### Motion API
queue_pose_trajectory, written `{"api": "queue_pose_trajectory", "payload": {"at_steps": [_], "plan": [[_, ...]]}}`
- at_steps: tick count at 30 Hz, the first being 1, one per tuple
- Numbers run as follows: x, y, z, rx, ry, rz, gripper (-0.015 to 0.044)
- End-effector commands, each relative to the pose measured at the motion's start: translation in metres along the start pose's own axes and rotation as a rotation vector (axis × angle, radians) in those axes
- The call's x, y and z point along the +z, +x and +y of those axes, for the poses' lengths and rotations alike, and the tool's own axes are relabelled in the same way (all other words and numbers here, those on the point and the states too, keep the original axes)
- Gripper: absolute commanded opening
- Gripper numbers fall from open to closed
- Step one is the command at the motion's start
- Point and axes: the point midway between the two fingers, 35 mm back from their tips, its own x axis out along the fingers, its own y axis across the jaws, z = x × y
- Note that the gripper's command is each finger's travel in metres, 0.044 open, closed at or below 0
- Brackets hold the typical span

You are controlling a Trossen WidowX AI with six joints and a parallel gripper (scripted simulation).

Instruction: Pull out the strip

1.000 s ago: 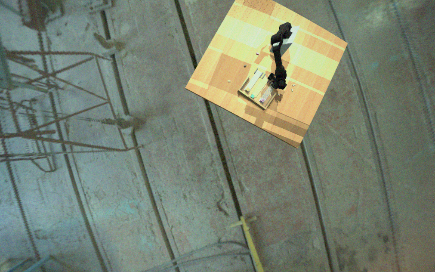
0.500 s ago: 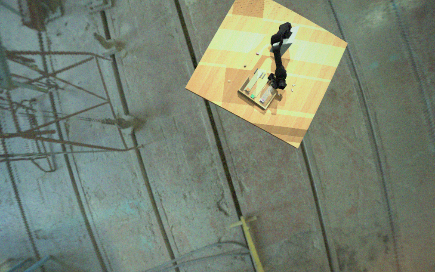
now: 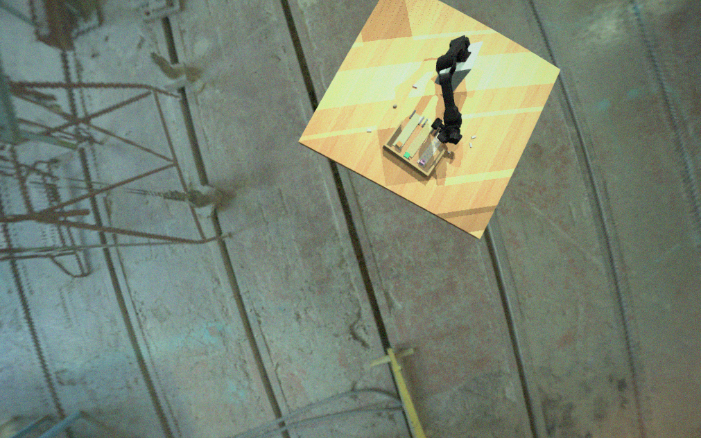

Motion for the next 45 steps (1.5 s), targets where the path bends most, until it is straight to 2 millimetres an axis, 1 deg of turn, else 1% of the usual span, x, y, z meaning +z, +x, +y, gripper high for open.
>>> {"api": "queue_pose_trajectory", "payload": {"at_steps": [1, 32, 45], "plan": [[0.000, 0.003, -0.001, -0.005, -0.002, 0.002, 0.0000], [0.005, 0.006, 0.000, -0.005, -0.002, 0.002, 0.0000], [-0.014, 0.007, 0.001, -0.005, -0.002, 0.002, 0.0000]]}}
